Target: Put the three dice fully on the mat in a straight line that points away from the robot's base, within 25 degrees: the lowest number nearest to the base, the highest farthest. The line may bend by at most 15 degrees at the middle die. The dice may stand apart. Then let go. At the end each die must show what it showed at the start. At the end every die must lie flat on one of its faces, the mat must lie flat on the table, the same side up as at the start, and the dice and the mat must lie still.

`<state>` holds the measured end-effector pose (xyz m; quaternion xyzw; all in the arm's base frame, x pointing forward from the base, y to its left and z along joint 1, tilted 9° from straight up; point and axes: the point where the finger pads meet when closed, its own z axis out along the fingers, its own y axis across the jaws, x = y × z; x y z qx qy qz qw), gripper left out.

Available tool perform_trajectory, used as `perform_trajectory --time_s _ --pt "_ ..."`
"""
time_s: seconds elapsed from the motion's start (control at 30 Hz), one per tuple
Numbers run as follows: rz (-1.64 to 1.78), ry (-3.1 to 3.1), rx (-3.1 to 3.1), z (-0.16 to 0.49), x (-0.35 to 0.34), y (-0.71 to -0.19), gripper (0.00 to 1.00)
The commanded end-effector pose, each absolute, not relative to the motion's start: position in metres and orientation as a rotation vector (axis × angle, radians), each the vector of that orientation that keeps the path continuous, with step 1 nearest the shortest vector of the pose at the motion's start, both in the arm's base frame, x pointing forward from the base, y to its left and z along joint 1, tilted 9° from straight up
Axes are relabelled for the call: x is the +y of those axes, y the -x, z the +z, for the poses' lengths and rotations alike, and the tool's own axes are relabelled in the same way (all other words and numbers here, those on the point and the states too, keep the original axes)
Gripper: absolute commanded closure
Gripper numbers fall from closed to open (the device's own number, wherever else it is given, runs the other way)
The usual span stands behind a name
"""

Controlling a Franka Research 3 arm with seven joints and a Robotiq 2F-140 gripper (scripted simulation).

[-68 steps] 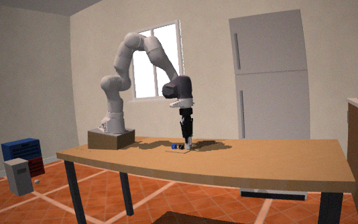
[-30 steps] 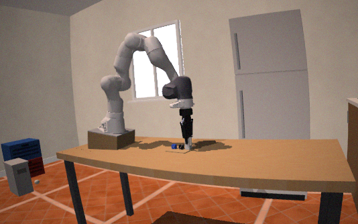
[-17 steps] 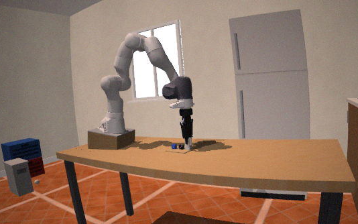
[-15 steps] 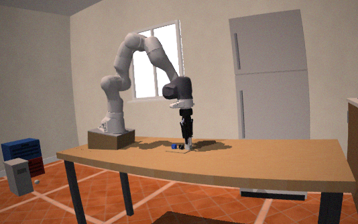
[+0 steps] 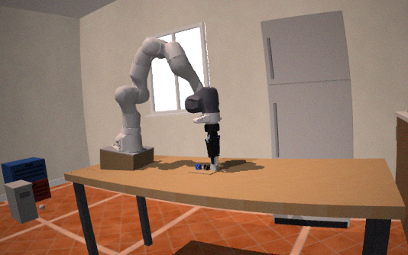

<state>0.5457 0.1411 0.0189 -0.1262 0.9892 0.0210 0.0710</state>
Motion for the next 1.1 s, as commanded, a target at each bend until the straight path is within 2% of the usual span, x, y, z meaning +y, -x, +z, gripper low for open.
perform_trajectory --time_s 0.0,0.37,0.87,1.07 --pt "0.064 0.371 2.972 0.0195 0.1421 -0.5474 0.87" --pt "0.064 0.371 2.972 0.0195 0.1421 -0.5474 0.87" --pt "0.064 0.371 2.972 0.0195 0.1421 -0.5474 0.75" --pt "0.064 0.371 2.972 0.0195 0.1421 -0.5474 0.75"
